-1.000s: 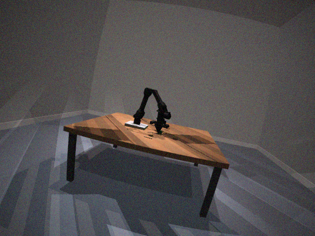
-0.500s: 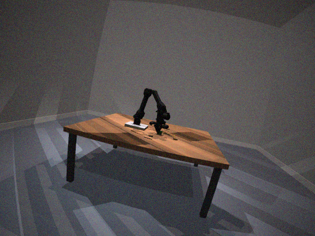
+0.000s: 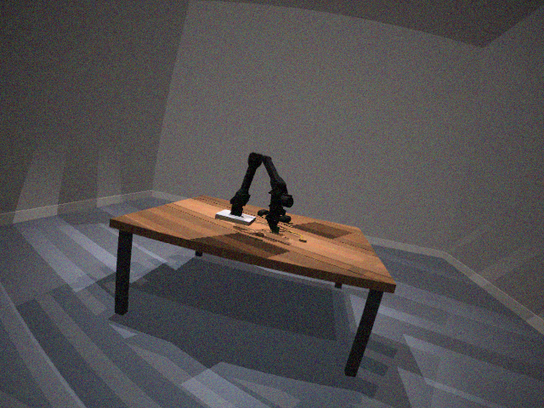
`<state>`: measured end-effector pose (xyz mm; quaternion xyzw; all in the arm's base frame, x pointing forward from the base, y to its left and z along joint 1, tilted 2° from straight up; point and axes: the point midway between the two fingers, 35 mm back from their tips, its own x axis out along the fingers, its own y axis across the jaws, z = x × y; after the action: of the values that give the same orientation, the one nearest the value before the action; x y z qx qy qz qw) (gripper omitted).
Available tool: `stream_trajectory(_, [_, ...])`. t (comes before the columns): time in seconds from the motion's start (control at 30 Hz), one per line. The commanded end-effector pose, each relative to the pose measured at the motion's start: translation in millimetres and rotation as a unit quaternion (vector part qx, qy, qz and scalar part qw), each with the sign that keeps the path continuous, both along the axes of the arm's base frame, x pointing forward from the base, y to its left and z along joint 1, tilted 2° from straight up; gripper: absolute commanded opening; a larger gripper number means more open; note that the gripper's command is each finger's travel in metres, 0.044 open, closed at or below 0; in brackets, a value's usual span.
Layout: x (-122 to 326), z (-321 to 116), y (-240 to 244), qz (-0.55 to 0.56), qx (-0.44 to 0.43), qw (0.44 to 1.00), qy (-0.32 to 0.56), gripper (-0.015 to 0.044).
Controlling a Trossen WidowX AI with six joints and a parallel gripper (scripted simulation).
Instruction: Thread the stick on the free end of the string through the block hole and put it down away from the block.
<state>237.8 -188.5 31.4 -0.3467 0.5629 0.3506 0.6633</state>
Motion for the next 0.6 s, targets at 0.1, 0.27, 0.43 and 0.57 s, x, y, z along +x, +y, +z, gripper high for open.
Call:
stream_trajectory(0.1, [-1, -1, -1, 0.002, 0.002, 1.0, -0.001, 0.0])
stream_trajectory(0.27, [-4, -1, -6, 0.002, 0.001, 1.0, -0.001, 0.0])
stream_trajectory(0.43, [-8, -2, -13, 0.002, 0.001, 1.0, -0.001, 0.0])
stream_trajectory(0.57, [-11, -2, -19, 0.002, 0.0, 1.0, -0.002, 0.0])
